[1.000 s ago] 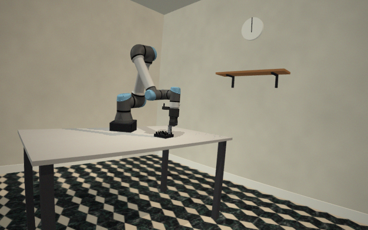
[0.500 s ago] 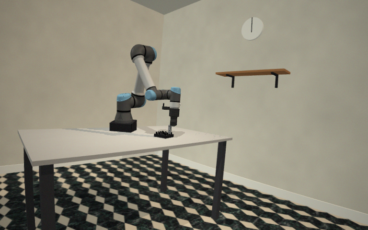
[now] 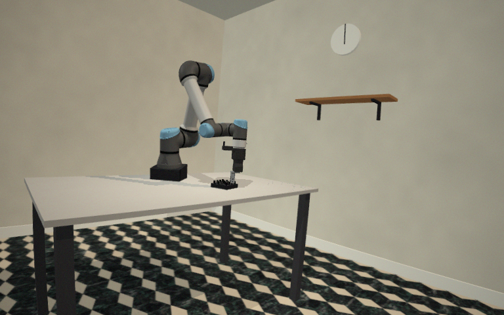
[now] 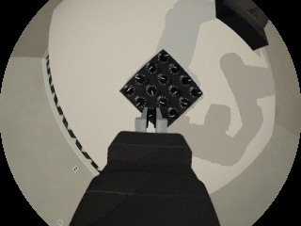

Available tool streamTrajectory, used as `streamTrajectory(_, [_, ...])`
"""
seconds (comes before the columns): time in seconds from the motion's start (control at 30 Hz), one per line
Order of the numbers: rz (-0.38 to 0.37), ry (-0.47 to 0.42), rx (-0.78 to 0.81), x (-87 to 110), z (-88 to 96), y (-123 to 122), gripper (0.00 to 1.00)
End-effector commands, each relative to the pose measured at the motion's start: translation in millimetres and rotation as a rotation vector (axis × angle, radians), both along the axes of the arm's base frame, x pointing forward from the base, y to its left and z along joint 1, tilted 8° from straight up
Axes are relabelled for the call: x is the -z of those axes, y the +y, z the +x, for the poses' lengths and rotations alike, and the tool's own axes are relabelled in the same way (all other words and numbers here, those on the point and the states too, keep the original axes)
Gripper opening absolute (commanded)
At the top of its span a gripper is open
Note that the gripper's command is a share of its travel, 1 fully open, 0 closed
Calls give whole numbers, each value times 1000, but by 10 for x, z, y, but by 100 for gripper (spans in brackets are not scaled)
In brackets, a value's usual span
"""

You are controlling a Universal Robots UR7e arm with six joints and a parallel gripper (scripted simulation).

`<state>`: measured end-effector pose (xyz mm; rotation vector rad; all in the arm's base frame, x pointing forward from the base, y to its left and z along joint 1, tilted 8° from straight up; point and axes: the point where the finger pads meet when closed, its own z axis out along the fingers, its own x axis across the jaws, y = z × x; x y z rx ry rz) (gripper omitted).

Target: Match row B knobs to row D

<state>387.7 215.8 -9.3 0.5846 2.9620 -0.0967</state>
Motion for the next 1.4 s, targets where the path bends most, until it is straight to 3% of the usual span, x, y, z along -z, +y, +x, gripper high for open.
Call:
streamTrajectory(0.0, [-4,5,-69,-5,4,1,30])
streamTrajectory(0.47, [-37,31,-378,-5,4,1,30])
streamTrajectory(1.37, [-76,62,-740,-5,4,1,30])
